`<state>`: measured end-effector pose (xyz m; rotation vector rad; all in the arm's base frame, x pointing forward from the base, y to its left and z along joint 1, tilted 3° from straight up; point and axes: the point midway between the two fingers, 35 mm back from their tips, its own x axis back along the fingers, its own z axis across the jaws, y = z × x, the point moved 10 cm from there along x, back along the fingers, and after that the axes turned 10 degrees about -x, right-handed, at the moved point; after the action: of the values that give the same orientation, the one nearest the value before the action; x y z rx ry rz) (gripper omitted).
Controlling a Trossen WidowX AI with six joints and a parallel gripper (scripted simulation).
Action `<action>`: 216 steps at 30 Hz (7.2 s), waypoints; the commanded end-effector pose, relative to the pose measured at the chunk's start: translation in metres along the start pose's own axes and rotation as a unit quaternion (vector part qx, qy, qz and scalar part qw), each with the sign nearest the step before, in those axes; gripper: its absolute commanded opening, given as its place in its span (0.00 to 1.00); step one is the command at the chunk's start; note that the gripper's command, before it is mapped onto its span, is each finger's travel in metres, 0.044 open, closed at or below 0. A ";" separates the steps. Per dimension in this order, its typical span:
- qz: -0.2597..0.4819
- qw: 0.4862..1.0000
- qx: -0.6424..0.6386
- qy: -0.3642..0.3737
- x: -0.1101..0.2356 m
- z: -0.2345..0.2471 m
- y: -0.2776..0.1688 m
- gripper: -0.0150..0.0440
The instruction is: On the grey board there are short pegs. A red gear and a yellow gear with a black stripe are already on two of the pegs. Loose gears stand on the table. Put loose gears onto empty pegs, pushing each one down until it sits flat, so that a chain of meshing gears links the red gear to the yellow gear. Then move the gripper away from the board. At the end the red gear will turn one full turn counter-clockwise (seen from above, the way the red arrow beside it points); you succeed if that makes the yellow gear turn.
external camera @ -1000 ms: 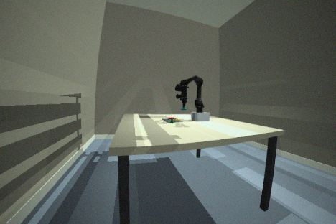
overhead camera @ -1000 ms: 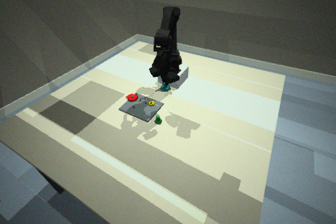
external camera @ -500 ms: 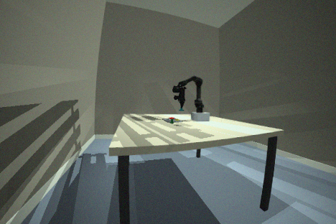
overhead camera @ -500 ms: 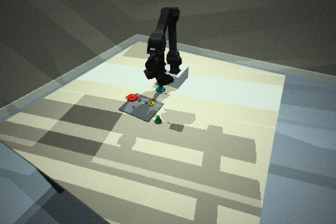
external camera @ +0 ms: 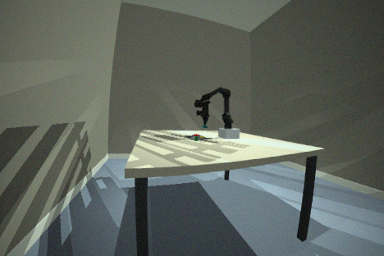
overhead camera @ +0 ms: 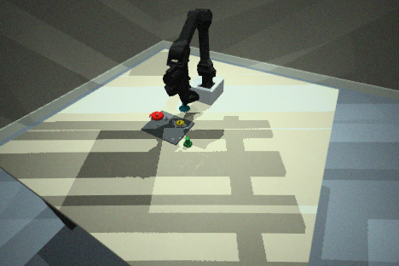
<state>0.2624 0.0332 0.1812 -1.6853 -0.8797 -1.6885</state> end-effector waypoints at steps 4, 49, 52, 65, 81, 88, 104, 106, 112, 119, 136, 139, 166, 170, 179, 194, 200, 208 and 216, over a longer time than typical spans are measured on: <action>-0.001 1.000 0.003 -0.001 -0.007 -0.008 0.013 0.25; -0.006 1.000 0.008 -0.005 -0.046 -0.072 0.079 0.25; -0.006 1.000 0.008 -0.005 -0.046 -0.073 0.080 0.25; -0.006 1.000 0.008 -0.005 -0.044 -0.073 0.080 0.25; -0.006 0.998 0.058 -0.005 -0.052 -0.073 0.079 0.25; -0.006 0.996 0.092 -0.005 -0.063 -0.074 0.080 0.25; -0.006 1.000 -0.023 -0.005 -0.087 -0.074 0.080 0.25; -0.006 0.999 -0.041 -0.005 -0.090 -0.074 0.080 0.25; -0.006 0.996 -0.086 -0.004 -0.087 -0.074 0.080 0.25; -0.006 0.999 -0.041 -0.005 -0.089 -0.074 0.080 0.25; -0.005 0.994 0.105 -0.005 -0.092 -0.075 0.080 0.25; -0.005 0.995 0.096 -0.005 -0.093 -0.074 0.081 0.25; -0.006 1.000 0.008 -0.005 -0.045 -0.073 0.080 0.49; -0.008 0.998 0.055 -0.003 -0.053 -0.053 0.082 0.67; -0.007 0.948 0.318 0.002 -0.051 0.088 0.055 1.00; -0.005 0.921 0.390 0.003 -0.075 0.126 0.032 1.00; -0.005 0.921 0.390 0.003 -0.078 0.126 0.032 1.00; -0.005 0.921 0.390 0.003 -0.091 0.127 0.032 1.00; -0.005 0.921 0.390 0.003 -0.103 0.127 0.032 1.00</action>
<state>0.3687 0.1106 0.0837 -1.1158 -1.3330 -1.1104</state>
